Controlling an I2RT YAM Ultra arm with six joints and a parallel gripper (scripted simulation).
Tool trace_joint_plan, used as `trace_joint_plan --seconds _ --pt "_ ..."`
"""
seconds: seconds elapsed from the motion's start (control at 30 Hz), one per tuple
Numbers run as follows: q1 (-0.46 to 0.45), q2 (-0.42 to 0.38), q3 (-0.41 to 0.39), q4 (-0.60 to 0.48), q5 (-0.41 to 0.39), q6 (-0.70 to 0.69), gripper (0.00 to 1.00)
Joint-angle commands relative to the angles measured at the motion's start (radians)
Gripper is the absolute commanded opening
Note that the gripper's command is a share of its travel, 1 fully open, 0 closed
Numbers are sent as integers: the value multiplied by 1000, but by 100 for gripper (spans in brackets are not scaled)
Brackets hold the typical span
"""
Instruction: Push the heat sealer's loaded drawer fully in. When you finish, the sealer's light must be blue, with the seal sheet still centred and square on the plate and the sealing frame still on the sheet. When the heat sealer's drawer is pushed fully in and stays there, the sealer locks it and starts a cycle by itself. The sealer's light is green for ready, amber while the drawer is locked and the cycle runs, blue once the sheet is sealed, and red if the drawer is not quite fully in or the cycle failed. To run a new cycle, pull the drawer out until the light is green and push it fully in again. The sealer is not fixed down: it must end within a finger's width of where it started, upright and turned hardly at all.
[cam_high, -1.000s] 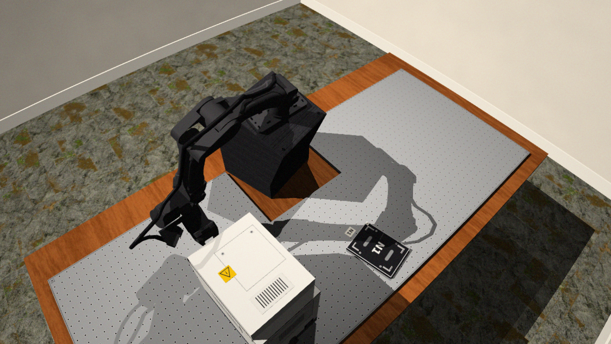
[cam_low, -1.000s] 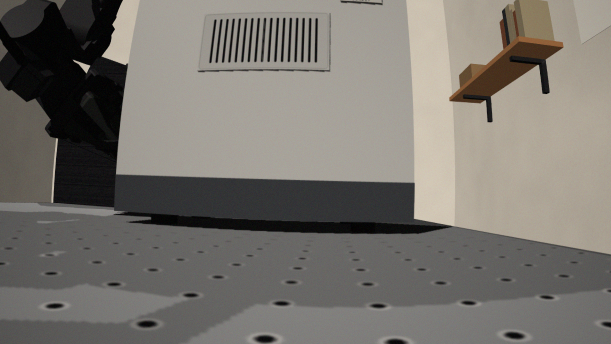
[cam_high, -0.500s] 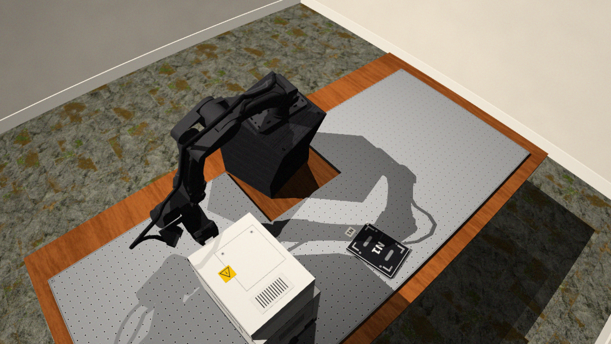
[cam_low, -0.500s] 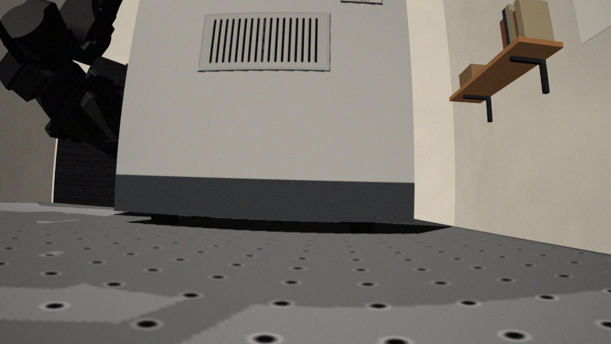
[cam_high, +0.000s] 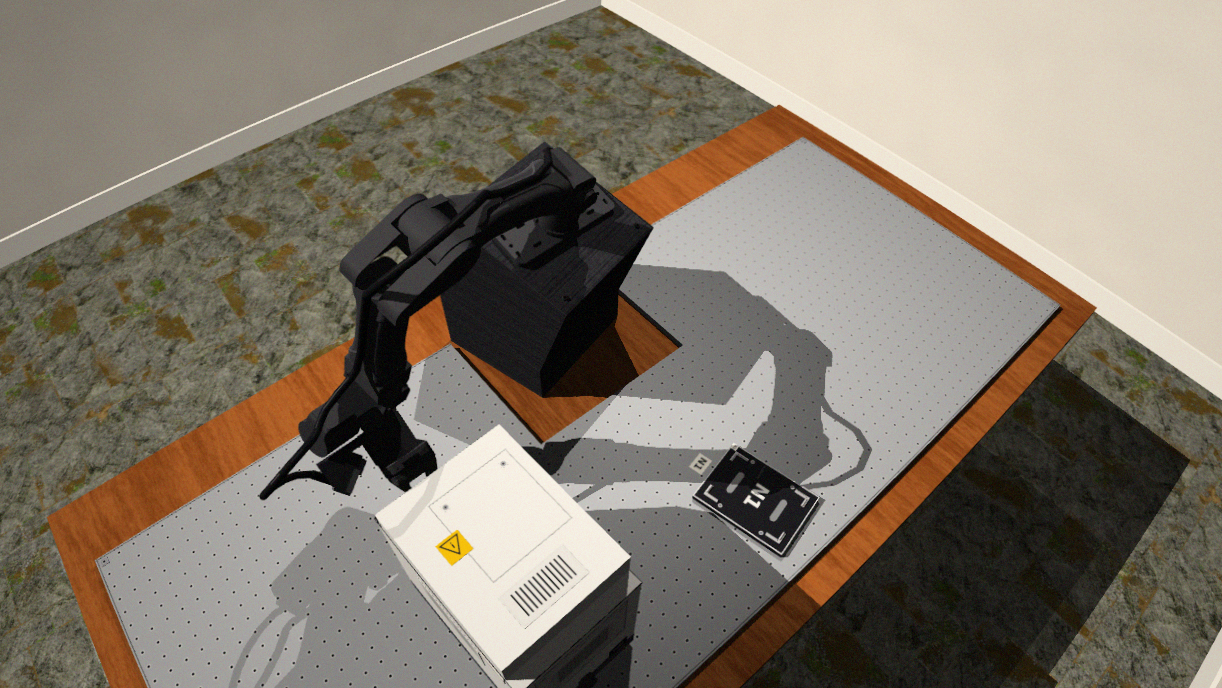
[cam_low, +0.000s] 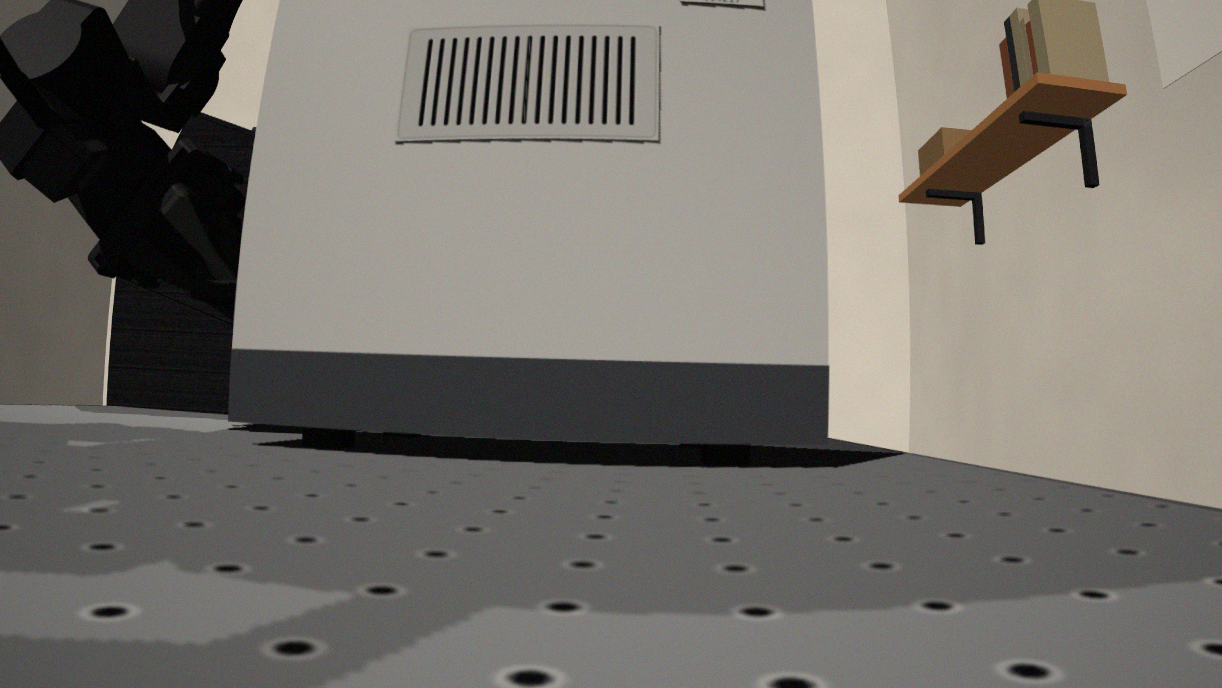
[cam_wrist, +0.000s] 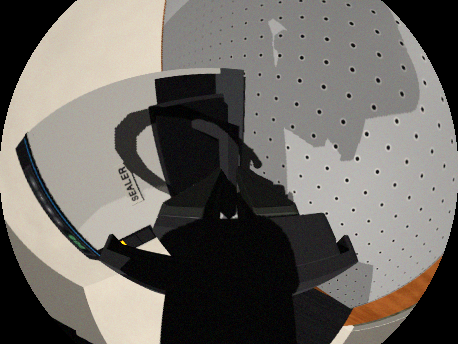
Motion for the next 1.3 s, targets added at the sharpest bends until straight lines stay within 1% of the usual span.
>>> trace_joint_plan --seconds 0.0,1.07,1.1,1.27 --pt "16 14 36 -23 -27 -14 0" --pt "16 14 38 -26 -27 -16 0" --pt "16 14 38 -26 -27 -16 30" --pt "13 14 38 -25 -27 -16 30"
